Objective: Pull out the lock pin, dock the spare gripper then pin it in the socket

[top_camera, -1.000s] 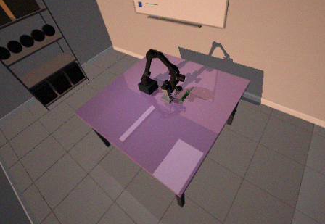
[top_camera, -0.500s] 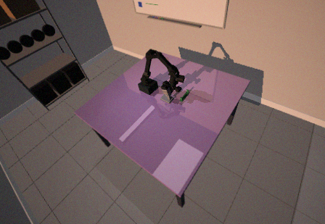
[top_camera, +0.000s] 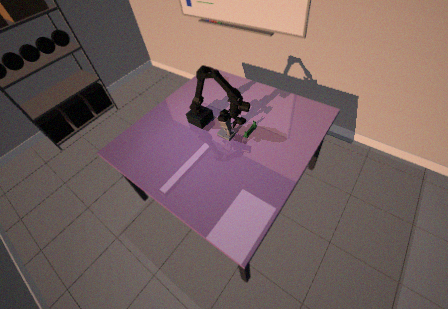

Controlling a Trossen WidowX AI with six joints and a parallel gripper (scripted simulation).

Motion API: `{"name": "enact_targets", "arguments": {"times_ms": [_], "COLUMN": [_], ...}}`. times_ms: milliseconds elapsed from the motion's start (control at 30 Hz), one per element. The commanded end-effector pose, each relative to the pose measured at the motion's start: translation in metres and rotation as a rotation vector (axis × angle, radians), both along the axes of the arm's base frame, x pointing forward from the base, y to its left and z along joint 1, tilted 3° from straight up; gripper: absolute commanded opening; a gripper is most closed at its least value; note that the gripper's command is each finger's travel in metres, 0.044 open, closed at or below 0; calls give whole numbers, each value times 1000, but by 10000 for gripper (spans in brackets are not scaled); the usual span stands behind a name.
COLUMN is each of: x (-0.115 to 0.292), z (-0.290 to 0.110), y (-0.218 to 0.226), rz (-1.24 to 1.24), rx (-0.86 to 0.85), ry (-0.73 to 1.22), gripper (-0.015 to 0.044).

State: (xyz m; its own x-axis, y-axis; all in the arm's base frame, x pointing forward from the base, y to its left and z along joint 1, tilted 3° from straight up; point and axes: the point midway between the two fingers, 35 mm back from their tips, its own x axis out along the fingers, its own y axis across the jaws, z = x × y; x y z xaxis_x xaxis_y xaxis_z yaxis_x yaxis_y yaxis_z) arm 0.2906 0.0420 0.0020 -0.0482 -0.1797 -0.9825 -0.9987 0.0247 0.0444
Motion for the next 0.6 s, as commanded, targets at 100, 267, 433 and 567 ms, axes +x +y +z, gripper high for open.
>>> {"name": "enact_targets", "arguments": {"times_ms": [100,267,433,567], "x": [0,-1,-3,-4], "z": [2,12,19,25], "y": [2,9,15,19], "rz": [0,3,8,12], "rx": [0,-1,-4,-7], "ry": [0,6,14,19], "gripper": [200,200,200,200]}}
